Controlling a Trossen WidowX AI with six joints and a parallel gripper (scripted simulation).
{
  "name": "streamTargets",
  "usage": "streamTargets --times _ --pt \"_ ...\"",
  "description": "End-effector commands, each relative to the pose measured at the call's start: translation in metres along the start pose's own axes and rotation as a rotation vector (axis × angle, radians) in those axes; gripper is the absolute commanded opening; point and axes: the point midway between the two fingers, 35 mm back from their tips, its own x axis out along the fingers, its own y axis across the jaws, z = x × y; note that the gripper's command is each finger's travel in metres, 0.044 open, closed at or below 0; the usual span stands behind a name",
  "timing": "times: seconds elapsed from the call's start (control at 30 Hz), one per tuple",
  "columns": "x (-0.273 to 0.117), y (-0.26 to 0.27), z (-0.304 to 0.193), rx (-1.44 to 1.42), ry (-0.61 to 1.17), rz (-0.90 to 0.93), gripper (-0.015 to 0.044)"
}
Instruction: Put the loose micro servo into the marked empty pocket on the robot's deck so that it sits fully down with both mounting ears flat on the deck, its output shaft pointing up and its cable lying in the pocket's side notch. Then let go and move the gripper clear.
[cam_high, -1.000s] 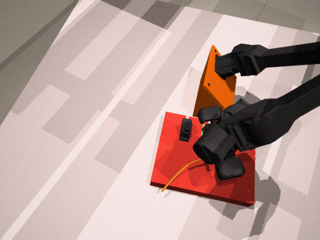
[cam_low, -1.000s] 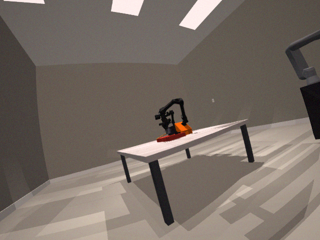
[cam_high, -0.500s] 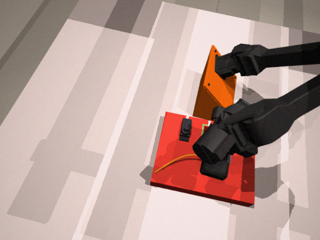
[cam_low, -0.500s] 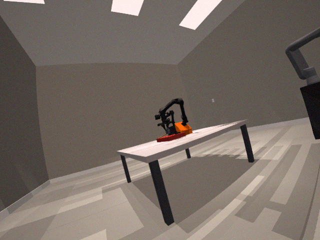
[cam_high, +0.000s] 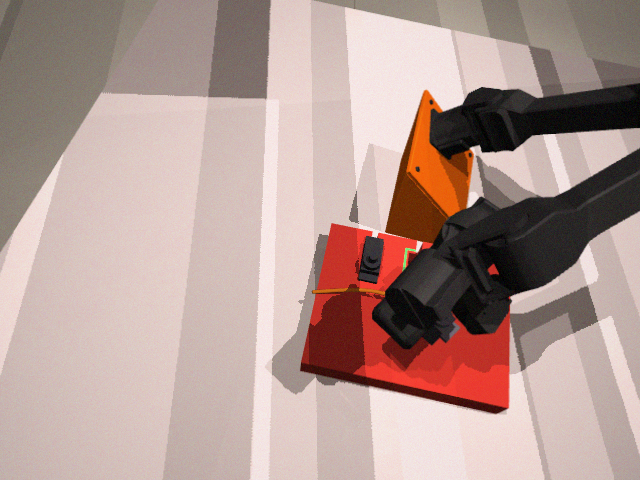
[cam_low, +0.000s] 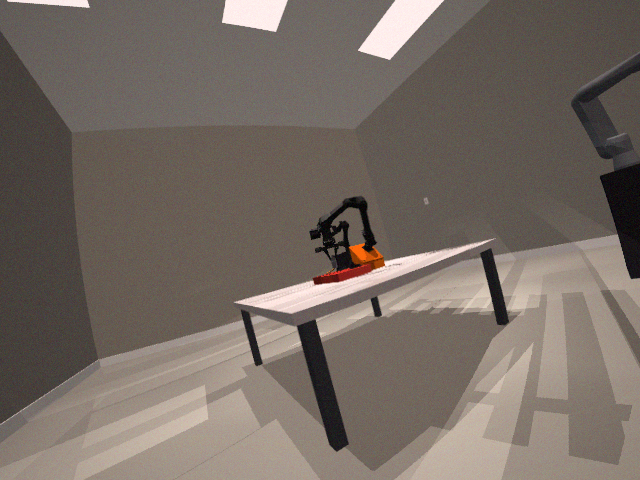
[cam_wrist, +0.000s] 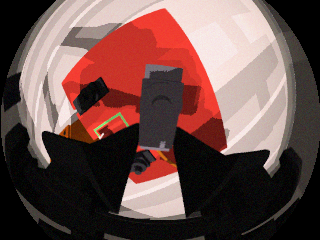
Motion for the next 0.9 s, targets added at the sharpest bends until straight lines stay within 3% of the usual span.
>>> streamTargets --times 0.0,0.87 --pt "-0.0006 -0.0009 -0.0008 0.12 0.002 -0.003 0.0" --pt "-0.0006 -0.0009 -0.0007 0.967 0.0 -0.004 0.0"
